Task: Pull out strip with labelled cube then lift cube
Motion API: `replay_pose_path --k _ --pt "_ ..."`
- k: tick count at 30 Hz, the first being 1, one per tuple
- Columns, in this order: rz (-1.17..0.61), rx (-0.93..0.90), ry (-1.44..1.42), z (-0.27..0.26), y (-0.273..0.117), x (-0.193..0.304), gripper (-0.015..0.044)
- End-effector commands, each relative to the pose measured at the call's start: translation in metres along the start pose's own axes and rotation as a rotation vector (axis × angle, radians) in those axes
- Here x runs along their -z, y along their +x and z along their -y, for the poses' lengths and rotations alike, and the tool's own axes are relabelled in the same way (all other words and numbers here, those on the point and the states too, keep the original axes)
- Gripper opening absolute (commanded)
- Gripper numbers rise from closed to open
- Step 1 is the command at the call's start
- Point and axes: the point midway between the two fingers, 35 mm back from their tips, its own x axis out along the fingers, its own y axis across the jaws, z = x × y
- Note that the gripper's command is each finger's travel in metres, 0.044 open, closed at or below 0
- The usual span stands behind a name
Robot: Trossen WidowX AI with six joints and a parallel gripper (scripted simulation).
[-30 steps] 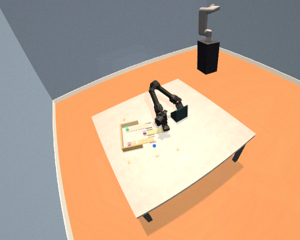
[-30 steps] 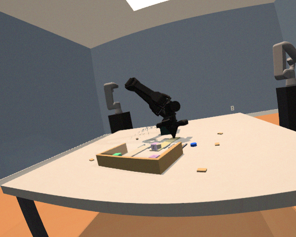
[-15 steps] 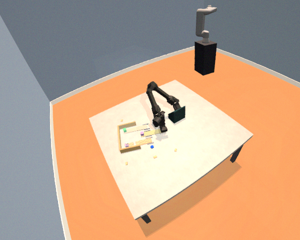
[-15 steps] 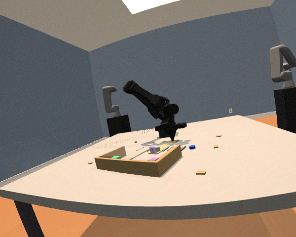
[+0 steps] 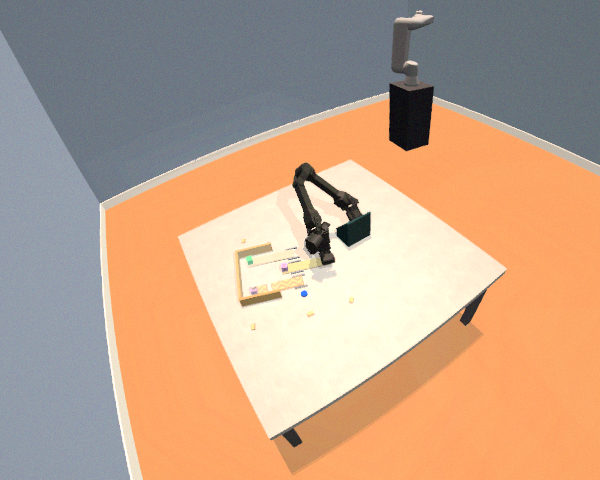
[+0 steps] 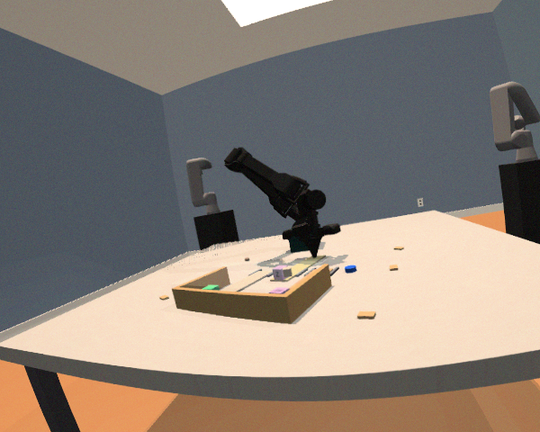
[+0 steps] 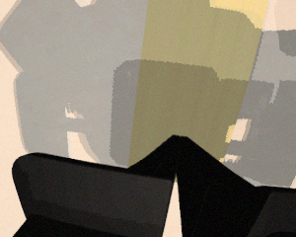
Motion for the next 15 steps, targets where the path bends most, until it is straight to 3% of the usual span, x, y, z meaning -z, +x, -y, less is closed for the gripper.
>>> replay_pose_path --k 1,6,10,15 --pt "-0.028 0.005 -0.005 0.004 0.004 0.008 0.0" --pt "-0.026 0.002 -0.004 -0.001 -0.04 -0.002 0.0" --pt "-0.028 0.003 -0.004 -0.001 -0.043 -0.002 0.0" --pt "-0.027 0.005 0.133 -0.001 -0.041 -0.026 0.0131"
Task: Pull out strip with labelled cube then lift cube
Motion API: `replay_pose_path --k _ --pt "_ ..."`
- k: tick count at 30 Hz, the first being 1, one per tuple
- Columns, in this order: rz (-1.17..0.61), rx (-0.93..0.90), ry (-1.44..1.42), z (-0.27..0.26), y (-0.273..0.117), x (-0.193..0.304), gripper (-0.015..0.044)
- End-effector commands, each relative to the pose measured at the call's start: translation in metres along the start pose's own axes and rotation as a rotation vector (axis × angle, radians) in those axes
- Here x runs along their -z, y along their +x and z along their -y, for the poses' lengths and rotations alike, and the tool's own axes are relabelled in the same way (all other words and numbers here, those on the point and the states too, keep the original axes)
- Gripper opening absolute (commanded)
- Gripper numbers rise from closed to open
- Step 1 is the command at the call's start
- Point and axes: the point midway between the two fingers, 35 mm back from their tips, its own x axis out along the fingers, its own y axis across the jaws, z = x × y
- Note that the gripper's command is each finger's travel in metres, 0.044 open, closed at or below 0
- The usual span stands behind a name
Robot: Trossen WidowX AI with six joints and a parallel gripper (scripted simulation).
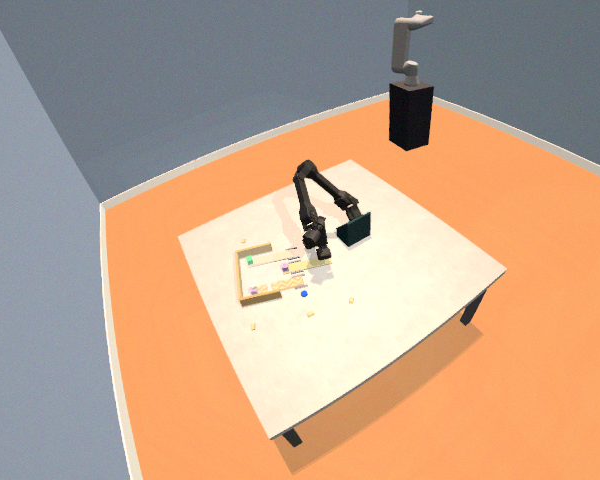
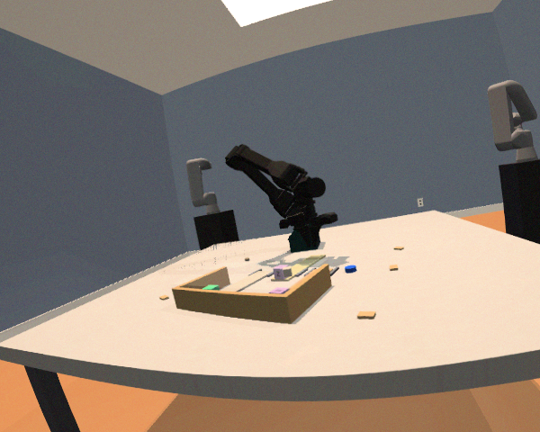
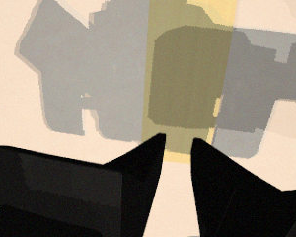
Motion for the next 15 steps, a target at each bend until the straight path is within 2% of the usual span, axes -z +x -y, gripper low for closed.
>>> replay_pose_path --k 1,11,12,15 --pt "0.005 -0.002 0.064 -0.001 -0.002 -0.016 0.0157" --pt "0.006 -0.002 0.065 -0.003 -0.008 -0.055 0.042" --pt "0.006 -0.002 0.065 -0.003 -0.009 -0.06 0.044" --pt "0.007 -0.002 0.066 -0.003 -0.011 -0.072 0.044"
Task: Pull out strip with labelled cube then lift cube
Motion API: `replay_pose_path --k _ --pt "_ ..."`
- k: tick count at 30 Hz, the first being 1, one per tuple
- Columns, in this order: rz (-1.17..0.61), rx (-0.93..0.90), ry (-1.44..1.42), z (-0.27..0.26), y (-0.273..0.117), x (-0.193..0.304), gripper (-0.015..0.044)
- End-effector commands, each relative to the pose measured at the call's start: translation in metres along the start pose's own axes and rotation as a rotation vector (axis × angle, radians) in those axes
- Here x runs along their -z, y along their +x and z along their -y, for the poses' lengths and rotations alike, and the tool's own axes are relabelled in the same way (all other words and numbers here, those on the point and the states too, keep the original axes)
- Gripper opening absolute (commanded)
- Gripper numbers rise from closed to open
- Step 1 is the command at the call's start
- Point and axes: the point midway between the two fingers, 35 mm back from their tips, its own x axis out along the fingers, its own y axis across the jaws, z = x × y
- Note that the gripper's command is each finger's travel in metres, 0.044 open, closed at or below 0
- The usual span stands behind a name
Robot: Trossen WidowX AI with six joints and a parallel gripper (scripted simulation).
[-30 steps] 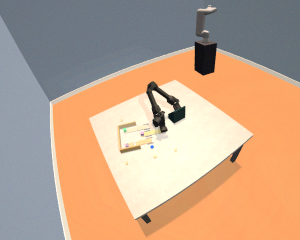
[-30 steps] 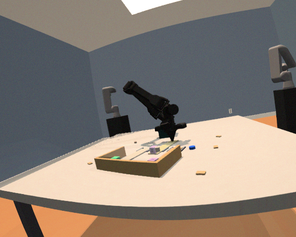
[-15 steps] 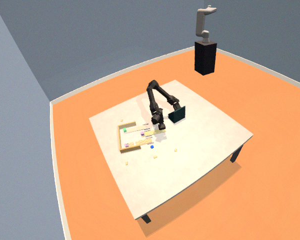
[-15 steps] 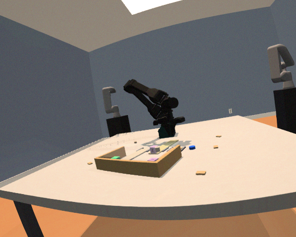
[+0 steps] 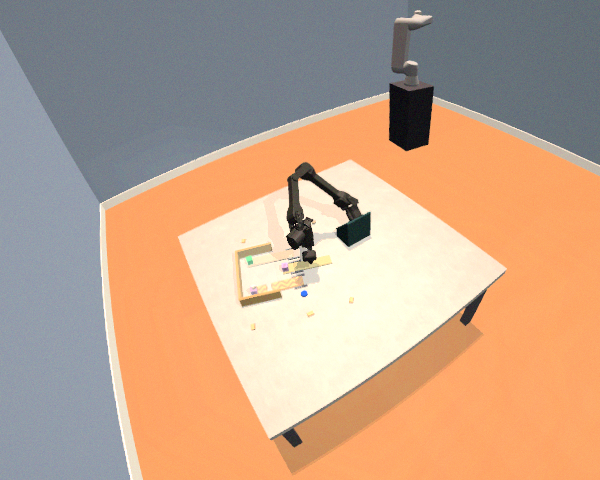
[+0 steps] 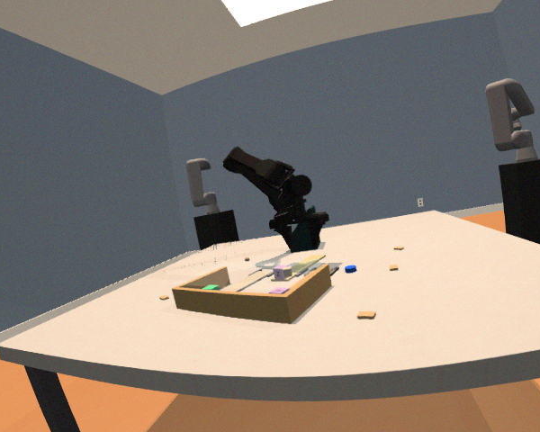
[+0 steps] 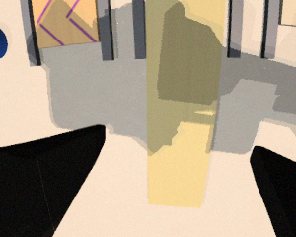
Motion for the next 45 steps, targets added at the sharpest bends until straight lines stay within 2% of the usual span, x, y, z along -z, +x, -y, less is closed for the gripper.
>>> replay_pose_path --k 1,29,36,45 --pt "0.0 0.007 -0.008 -0.002 -0.001 -0.015 0.044" --pt "0.004 0.007 -0.005 -0.011 -0.014 -0.128 0.044" --pt "0.004 0.007 -0.005 -0.011 -0.005 -0.129 0.0256" --pt "0.004 0.007 -0.005 -0.011 0.01 -0.129 0.025"
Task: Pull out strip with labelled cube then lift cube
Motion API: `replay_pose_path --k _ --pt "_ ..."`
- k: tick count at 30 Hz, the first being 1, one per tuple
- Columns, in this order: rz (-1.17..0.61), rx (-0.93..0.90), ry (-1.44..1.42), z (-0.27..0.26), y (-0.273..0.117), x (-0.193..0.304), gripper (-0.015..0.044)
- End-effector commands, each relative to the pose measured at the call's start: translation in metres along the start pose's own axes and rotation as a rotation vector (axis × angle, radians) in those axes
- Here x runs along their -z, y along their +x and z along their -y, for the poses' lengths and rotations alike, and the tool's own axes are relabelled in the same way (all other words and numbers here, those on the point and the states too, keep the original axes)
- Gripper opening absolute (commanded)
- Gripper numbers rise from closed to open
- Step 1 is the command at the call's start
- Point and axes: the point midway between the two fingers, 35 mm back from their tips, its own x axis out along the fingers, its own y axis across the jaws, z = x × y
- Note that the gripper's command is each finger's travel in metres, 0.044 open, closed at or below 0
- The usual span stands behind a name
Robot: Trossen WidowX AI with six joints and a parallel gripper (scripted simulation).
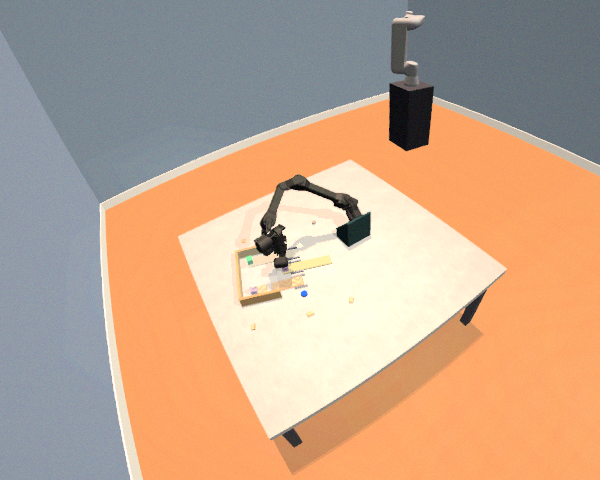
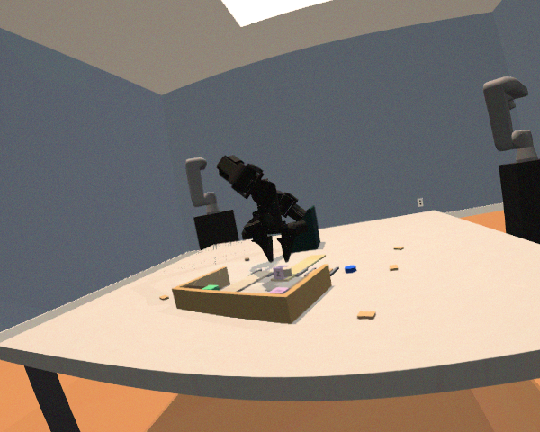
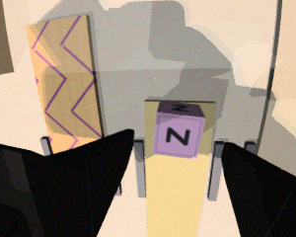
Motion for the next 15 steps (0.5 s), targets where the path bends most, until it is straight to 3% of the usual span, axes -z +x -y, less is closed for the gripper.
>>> replay_pose_path --k 1,15 --pt "-0.002 0.008 -0.012 -0.001 0.009 0.002 0.025" --pt "-0.002 0.009 -0.012 0.0 0.032 0.002 0.025"
